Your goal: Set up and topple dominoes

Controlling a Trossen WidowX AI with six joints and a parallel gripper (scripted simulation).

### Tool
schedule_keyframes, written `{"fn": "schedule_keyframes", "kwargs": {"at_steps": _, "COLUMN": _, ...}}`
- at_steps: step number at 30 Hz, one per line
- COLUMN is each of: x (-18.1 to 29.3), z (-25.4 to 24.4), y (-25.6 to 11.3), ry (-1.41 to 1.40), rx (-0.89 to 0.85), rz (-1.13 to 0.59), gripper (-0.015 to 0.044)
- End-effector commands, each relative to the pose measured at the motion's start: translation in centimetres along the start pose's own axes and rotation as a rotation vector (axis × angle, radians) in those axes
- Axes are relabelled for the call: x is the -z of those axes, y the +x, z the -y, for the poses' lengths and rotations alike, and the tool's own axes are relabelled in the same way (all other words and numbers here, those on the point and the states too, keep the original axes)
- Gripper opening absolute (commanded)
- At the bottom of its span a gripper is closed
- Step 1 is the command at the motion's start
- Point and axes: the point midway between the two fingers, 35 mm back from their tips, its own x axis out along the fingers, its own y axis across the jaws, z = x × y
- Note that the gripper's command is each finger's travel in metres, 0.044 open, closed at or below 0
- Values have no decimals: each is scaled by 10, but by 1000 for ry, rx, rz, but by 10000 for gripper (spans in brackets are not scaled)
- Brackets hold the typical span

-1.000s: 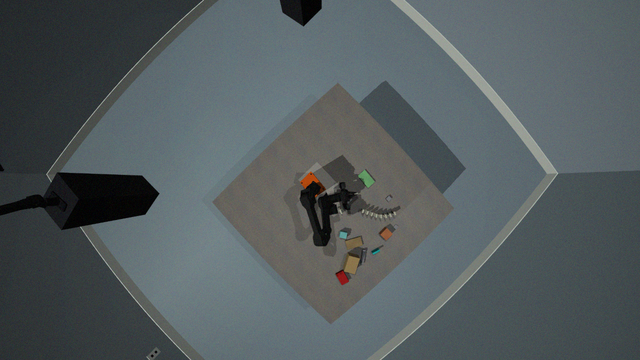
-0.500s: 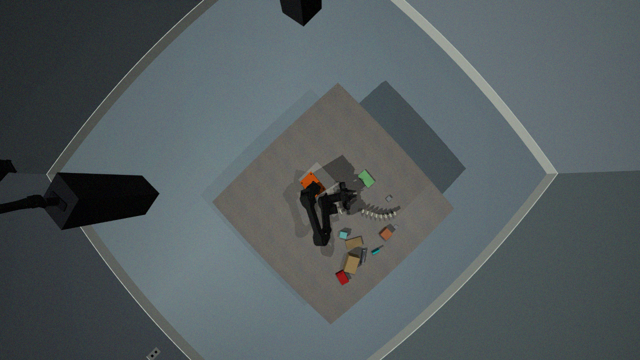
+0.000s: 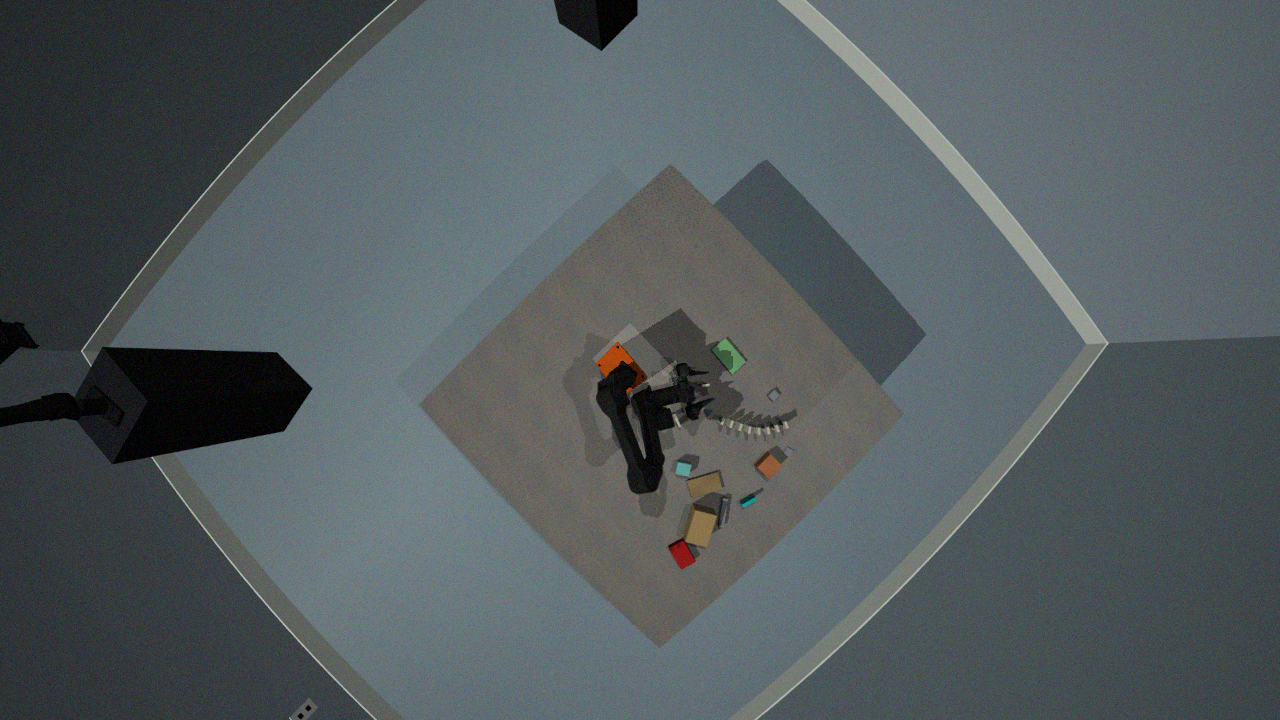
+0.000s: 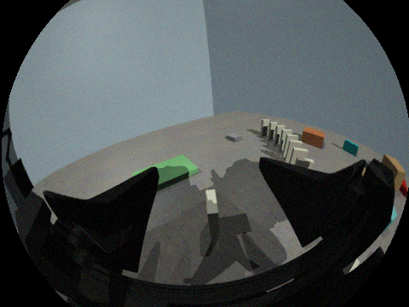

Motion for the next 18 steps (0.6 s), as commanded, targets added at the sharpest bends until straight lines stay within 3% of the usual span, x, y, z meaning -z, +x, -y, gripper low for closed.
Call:
{"fn": "schedule_keyframes", "kwargs": {"at_steps": 1, "x": -22, "z": -1, "y": -4, "ry": 2, "rx": -1, "rz": 8, "gripper": 440}}
{"fn": "schedule_keyframes", "kwargs": {"at_steps": 8, "x": -21, "z": 16, "y": 16, "ry": -37, "rx": 12, "rz": -15, "gripper": 440}}
{"fn": "schedule_keyframes", "kwargs": {"at_steps": 13, "x": -25, "z": 22, "y": 52, "ry": 121, "rx": -53, "rz": -106, "gripper": 440}}
{"fn": "schedule_keyframes", "kwargs": {"at_steps": 18, "x": -26, "z": 15, "y": 86, "ry": 446, "rx": -95, "rz": -320, "gripper": 440}}
